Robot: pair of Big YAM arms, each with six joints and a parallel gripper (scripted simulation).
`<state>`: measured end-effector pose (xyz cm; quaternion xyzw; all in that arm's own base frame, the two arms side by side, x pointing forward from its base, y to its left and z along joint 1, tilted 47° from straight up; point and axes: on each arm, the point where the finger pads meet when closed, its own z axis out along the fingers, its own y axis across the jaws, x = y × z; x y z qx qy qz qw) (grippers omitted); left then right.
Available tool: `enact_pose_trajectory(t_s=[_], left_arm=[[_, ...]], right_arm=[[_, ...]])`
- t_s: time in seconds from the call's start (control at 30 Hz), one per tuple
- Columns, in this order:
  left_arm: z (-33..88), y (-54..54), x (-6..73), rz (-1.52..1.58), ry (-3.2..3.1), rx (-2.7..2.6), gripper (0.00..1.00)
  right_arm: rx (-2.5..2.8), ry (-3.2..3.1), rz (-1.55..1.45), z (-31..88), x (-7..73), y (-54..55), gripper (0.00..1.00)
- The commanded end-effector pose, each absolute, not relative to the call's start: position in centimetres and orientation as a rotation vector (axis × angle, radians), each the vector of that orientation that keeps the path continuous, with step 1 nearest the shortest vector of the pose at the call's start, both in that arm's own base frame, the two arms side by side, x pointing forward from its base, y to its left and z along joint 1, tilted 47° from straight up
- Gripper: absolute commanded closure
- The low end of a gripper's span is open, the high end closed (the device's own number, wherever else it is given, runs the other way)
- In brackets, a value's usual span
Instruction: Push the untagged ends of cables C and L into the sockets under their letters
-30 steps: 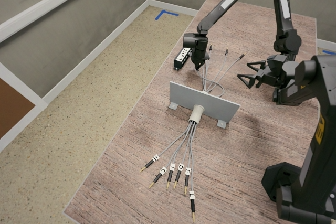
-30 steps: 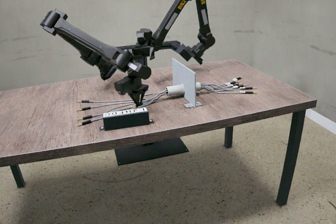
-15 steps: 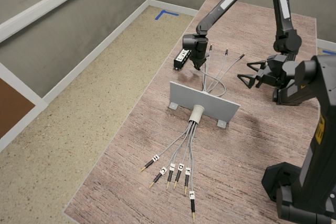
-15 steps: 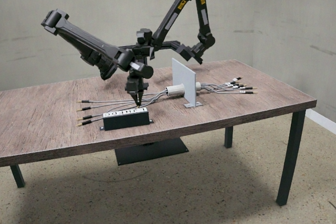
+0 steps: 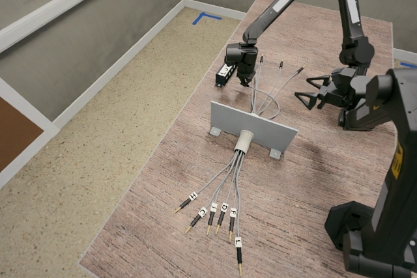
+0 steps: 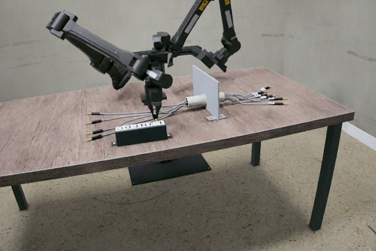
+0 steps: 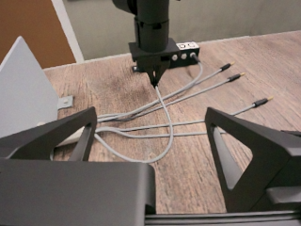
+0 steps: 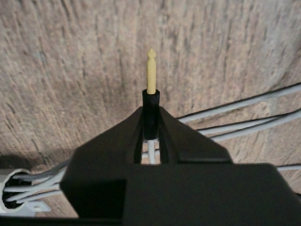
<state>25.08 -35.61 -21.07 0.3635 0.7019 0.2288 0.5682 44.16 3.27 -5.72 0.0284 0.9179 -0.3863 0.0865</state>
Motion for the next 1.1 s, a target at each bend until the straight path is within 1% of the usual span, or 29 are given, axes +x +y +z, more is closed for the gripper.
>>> enact_pose_trajectory(t_s=[0.0,0.27,0.67,1.07], left_arm=[[-20.9,-36.7,25.3,0.513,1.645,0.827,0.00],[-20.9,-36.7,25.3,0.513,1.645,0.827,0.00],[-20.9,-36.7,25.3,0.513,1.645,0.827,0.00],[-20.9,-36.7,25.3,0.513,1.645,0.827,0.00]], right_arm=[[0.064,2.745,-1.159,-5.5,45.8,3.0,0.95],[0.069,2.739,-1.155,-5.8,45.2,3.3,0.95],[0.084,2.726,-1.151,-4.7,48.6,3.4,0.95],[0.057,2.722,-1.144,-4.7,48.5,4.4,0.95]])
